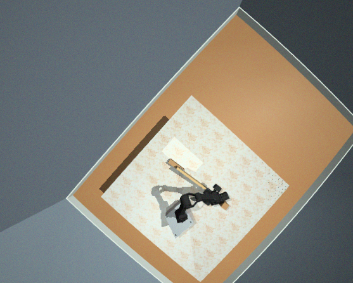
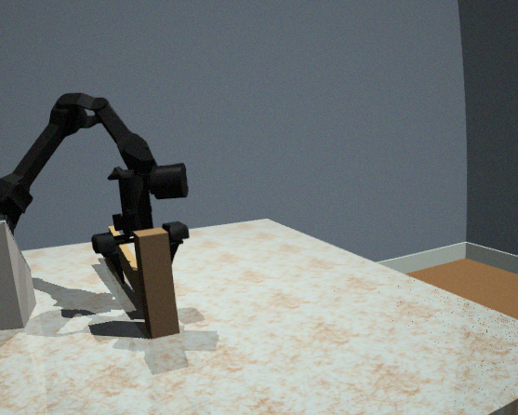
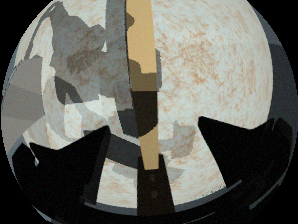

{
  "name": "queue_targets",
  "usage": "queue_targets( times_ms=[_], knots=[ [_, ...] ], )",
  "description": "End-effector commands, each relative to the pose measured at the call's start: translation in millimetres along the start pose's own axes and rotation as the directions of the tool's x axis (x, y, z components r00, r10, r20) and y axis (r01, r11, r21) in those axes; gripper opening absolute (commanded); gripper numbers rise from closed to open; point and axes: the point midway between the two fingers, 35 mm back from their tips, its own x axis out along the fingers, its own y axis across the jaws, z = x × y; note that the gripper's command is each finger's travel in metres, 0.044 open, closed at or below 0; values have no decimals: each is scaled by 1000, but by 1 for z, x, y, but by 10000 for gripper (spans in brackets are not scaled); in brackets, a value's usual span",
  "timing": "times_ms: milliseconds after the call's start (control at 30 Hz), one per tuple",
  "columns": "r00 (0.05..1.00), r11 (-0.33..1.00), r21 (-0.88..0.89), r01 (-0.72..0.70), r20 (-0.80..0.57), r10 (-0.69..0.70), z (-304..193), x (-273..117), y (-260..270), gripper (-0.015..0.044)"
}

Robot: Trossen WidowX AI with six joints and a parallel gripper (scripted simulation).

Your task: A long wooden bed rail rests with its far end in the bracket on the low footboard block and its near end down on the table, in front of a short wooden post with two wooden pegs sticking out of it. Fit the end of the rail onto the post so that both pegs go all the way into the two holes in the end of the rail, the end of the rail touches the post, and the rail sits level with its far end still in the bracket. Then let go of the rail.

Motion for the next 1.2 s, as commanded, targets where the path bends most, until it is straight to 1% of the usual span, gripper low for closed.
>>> queue_targets(
  times_ms=[0,767,1167],
  knots=[
    [1000,1000,14,-13,12,13,0,11,5,440],
    [1000,1000,14,-13,16,13,3,43,7,440],
    [1000,1000,14,-13,16,13,3,43,7,125]
  ],
)
